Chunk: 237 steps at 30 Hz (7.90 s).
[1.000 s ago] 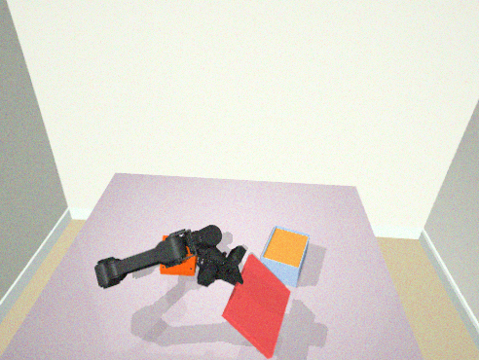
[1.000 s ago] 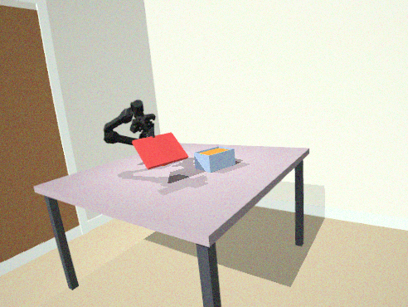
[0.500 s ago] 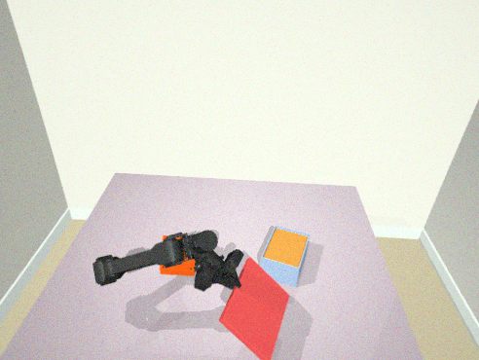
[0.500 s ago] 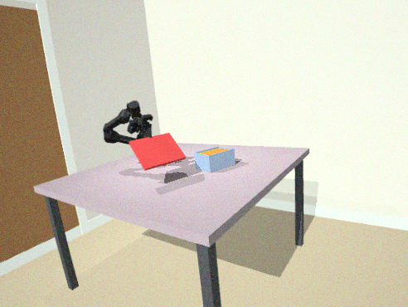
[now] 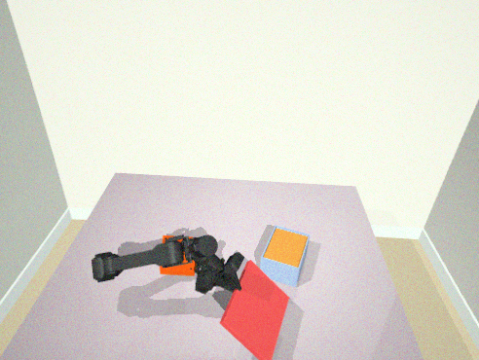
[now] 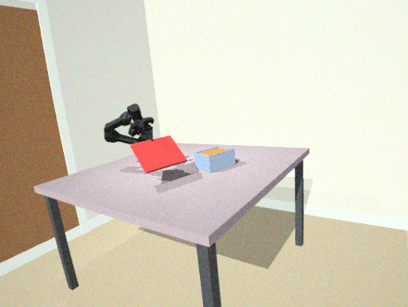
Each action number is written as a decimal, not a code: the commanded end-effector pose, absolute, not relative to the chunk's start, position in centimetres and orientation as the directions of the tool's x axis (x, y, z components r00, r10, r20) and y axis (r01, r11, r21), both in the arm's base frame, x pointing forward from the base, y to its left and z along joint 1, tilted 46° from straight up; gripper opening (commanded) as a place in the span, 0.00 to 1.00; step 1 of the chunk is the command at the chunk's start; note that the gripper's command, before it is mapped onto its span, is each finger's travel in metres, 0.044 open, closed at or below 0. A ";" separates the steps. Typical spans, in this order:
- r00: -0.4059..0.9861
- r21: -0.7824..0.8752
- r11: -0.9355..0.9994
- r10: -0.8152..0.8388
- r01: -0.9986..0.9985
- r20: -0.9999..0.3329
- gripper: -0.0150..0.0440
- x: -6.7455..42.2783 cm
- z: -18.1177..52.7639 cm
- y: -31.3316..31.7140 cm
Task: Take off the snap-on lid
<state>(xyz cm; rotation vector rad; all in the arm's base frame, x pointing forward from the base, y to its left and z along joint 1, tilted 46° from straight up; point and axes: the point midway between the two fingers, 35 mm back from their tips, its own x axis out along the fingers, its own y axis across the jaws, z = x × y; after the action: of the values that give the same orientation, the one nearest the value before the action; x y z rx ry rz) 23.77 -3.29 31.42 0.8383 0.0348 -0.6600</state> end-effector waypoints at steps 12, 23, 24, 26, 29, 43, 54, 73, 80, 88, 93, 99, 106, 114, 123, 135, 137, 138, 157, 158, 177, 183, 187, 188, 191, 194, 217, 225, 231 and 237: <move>0.808 0.681 0.487 -0.521 0.547 -0.276 0.25 23.8 30.7 -4.1; 0.808 0.681 0.487 -0.521 0.546 -0.275 0.25 23.9 30.1 -4.7; 0.808 0.681 0.487 -0.521 0.546 -0.275 0.25 23.9 30.1 -4.7; 0.808 0.682 0.487 -0.521 0.546 -0.275 0.25 23.9 29.9 -4.9; 0.808 0.682 0.487 -0.521 0.546 -0.275 0.25 23.9 29.8 -5.0; 0.808 0.682 0.487 -0.521 0.545 -0.273 0.25 24.0 29.0 -5.8; 0.809 0.682 0.488 -0.521 0.544 -0.272 0.25 24.1 28.5 -6.4; 0.809 0.683 0.488 -0.522 0.543 -0.271 0.25 24.2 27.4 -7.5; 0.809 0.683 0.489 -0.522 0.543 -0.270 0.25 24.3 27.1 -7.9; 0.809 0.683 0.489 -0.522 0.543 -0.270 0.25 24.3 26.6 -8.4; 0.809 0.683 0.489 -0.522 0.543 -0.269 0.25 24.4 26.4 -8.6; 0.809 0.683 0.489 -0.522 0.542 -0.269 0.25 24.4 26.0 -9.0; 0.810 0.683 0.490 -0.522 0.542 -0.268 0.25 24.5 25.7 -9.4; 0.810 0.683 0.490 -0.522 0.542 -0.268 0.25 24.5 25.2 -9.8; 0.810 0.683 0.490 -0.523 0.542 -0.267 0.25 24.6 24.8 -10.3; 0.810 0.683 0.491 -0.523 0.541 -0.266 0.25 24.7 24.1 -11.0; 0.810 0.683 0.491 -0.523 0.541 -0.266 0.25 24.7 24.0 -11.1; 0.810 0.683 0.491 -0.523 0.541 -0.266 0.25 24.7 23.9 -11.2; 0.810 0.682 0.492 -0.523 0.541 -0.265 0.25 24.9 22.9 -12.3; 0.810 0.682 0.492 -0.523 0.541 -0.265 0.25 24.9 22.8 -12.3; 0.810 0.682 0.493 -0.524 0.541 -0.264 0.25 25.0 21.8 -13.4; 0.810 0.681 0.493 -0.524 0.541 -0.264 0.25 25.1 21.5 -13.7; 0.810 0.681 0.493 -0.524 0.541 -0.264 0.25 25.1 21.3 -14.0; 0.810 0.681 0.493 -0.524 0.541 -0.264 0.25 25.1 21.2 -14.0; 0.810 0.681 0.493 -0.524 0.541 -0.264 0.25 25.2 21.0 -14.2; 0.810 0.681 0.494 -0.524 0.541 -0.264 0.25 25.2 20.9 -14.4; 0.810 0.681 0.494 -0.524 0.541 -0.263 0.72 25.4 21.6 -14.7; 0.810 0.680 0.494 -0.524 0.541 -0.264 1.00 24.1 21.1 -14.5; 0.810 0.680 0.494 -0.524 0.542 -0.264 1.00 22.9 20.8 -14.4; 0.810 0.679 0.495 -0.524 0.542 -0.264 1.00 21.8 20.6 -14.3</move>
<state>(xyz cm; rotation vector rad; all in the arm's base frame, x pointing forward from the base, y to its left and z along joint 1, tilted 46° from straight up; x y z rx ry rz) 22.36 -14.44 20.97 0.8361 0.0155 -0.6460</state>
